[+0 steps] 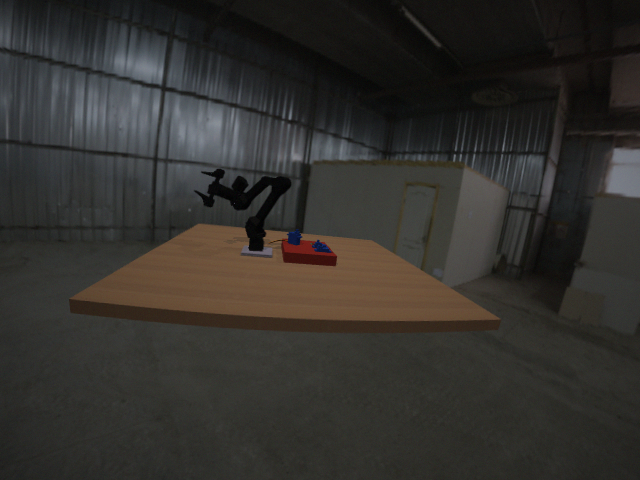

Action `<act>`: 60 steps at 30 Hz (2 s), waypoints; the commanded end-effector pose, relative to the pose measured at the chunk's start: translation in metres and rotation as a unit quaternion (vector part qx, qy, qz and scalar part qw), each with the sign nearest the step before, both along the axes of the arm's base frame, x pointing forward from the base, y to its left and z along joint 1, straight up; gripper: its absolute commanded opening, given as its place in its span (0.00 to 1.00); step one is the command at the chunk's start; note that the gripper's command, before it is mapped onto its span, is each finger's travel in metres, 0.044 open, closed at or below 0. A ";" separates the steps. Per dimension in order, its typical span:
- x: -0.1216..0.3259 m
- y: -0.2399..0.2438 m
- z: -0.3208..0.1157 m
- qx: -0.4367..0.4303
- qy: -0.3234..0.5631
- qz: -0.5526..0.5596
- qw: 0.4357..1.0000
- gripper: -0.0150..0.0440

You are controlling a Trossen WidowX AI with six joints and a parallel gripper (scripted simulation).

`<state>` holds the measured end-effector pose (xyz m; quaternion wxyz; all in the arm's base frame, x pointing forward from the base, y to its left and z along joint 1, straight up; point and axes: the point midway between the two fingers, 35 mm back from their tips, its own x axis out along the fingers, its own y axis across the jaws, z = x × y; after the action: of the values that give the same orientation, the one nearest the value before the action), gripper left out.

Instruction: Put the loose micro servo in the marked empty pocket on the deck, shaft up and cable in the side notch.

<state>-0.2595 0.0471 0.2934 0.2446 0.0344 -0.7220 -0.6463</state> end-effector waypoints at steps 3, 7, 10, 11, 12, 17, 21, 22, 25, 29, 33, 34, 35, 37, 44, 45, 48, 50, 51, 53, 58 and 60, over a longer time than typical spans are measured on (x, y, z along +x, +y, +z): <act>-0.003 0.039 0.000 0.033 0.001 -0.092 0.995 1.00; -0.002 0.066 -0.002 0.064 -0.005 -0.154 0.986 1.00; 0.001 0.086 -0.004 0.088 -0.012 -0.199 0.976 1.00; 0.002 0.092 -0.005 0.096 -0.015 -0.213 0.972 1.00; 0.004 0.099 -0.005 0.104 -0.018 -0.228 0.968 1.00; 0.014 0.131 -0.010 0.143 -0.038 -0.298 0.943 1.00; 0.024 0.156 -0.014 0.175 -0.060 -0.350 0.918 1.00; 0.028 0.163 -0.015 0.183 -0.066 -0.362 0.912 1.00; 0.038 0.180 -0.019 0.208 -0.087 -0.397 0.890 1.00; 0.050 0.196 -0.021 0.213 -0.104 -0.429 0.872 1.00; 0.067 0.215 -0.026 0.242 -0.132 -0.466 0.840 1.00; 0.071 0.220 -0.027 0.250 -0.141 -0.476 0.831 1.00; 0.076 0.225 -0.028 0.257 -0.150 -0.485 0.822 1.00; 0.087 0.234 -0.032 0.272 -0.169 -0.502 0.803 1.00; 0.127 0.263 -0.044 0.321 -0.243 -0.548 0.733 1.00; 0.134 0.266 -0.045 0.328 -0.254 -0.553 0.723 1.00; 0.155 0.275 -0.051 0.338 -0.288 -0.570 0.692 1.00; 0.168 0.280 -0.054 0.347 -0.310 -0.576 0.672 1.00; 0.175 0.282 -0.056 0.353 -0.323 -0.578 0.661 1.00; 0.189 0.286 -0.060 0.364 -0.348 -0.581 0.639 1.00; 0.211 0.290 -0.066 0.371 -0.384 -0.585 0.610 1.00; 0.220 0.291 -0.068 0.376 -0.400 -0.584 0.598 1.00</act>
<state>-0.0580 0.3343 0.2274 -0.5024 -0.0707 -0.3253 -0.7980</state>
